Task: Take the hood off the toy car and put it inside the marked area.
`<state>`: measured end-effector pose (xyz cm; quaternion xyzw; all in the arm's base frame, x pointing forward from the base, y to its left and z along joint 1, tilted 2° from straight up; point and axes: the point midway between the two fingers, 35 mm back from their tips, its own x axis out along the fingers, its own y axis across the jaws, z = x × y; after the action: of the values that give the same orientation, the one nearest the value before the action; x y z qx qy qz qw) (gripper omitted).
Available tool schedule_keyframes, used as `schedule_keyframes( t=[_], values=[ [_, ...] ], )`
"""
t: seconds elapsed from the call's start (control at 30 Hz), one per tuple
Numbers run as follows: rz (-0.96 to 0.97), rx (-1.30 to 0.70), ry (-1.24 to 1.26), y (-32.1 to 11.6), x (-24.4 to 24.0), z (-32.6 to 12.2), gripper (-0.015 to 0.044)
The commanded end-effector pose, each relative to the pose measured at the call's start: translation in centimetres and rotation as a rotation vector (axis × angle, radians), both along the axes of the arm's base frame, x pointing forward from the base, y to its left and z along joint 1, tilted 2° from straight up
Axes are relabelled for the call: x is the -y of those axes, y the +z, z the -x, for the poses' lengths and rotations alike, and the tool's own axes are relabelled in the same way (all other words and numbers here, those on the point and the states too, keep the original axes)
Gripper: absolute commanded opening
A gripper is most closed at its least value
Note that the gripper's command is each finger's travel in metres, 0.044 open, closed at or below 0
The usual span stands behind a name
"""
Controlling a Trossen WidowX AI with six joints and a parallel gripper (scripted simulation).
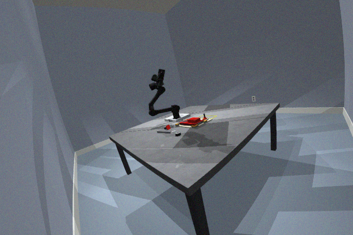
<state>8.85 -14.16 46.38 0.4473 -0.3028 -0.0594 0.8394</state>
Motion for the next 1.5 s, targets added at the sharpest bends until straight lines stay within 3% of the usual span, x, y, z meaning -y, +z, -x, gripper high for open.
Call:
schedule_keyframes(
  t=[0.0,0.13,0.53,1.03,1.47],
  values=[
    [0.004,0.0,-0.002,0.1,-0.1,0.0,0.0026],
    [0.097,0.0,-0.039,1.4,-1.7,0.0,0.0131],
    [0.646,-0.116,-0.239,5.3,-11.7,-3.9,0.044],
    [1.062,-0.376,-0.267,2.4,-17.8,-12.4,0.044],
    [1.32,-0.8,-0.14,-5.4,-17.6,-22.8,0.044]
  ],
)
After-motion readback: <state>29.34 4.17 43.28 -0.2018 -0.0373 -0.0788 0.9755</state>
